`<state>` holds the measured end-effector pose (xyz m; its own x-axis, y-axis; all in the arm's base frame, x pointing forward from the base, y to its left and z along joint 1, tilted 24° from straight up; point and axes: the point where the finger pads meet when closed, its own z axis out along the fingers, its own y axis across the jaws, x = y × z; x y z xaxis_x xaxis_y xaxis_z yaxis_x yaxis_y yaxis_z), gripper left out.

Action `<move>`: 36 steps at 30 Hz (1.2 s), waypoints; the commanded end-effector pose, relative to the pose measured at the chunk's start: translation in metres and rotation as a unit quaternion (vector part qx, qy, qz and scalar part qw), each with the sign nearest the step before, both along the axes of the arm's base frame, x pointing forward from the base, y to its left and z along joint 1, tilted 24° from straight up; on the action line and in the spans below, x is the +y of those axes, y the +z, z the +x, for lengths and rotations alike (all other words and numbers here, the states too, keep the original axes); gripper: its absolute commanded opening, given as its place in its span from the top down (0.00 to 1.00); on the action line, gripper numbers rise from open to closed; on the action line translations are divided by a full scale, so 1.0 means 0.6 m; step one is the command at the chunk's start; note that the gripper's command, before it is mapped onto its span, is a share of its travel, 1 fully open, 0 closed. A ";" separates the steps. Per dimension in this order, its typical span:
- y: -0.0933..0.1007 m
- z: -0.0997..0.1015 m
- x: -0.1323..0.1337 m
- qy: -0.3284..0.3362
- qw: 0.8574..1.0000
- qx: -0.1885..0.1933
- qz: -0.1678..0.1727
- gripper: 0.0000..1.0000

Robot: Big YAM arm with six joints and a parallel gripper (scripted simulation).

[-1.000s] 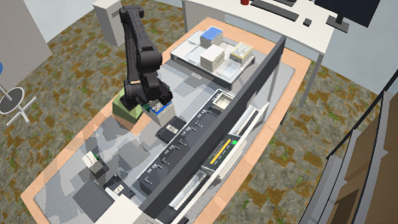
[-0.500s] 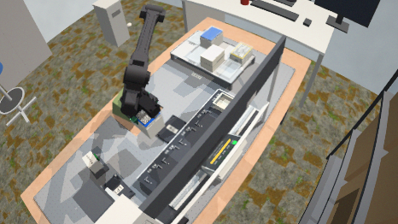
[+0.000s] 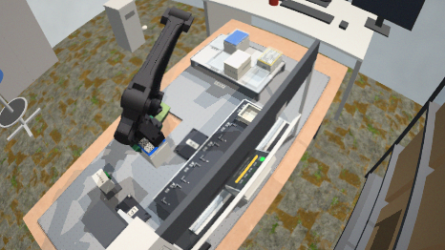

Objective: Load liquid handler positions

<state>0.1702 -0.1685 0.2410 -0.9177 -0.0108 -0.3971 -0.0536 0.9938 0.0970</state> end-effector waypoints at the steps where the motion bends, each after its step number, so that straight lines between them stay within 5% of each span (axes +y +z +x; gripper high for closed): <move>1: 0.042 0.011 -0.034 0.016 0.999 -0.022 -0.041 1.00; 13: 0.033 0.019 -0.138 0.016 0.999 -0.019 -0.042 1.00; 17: 0.033 0.020 -0.139 0.017 0.999 -0.018 -0.041 1.00; 18: 0.006 0.015 -0.099 0.029 0.999 -0.009 -0.017 1.00; 21: 0.042 0.018 -0.125 0.021 0.999 -0.020 -0.045 1.00; 23: 0.033 0.016 -0.124 0.020 0.999 -0.019 -0.043 1.00; 36: 0.072 0.116 -0.123 0.018 0.999 -0.021 -0.036 1.00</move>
<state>0.2242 -0.2288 0.2583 -0.9086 -0.0917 -0.4076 -0.1281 0.9897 0.0631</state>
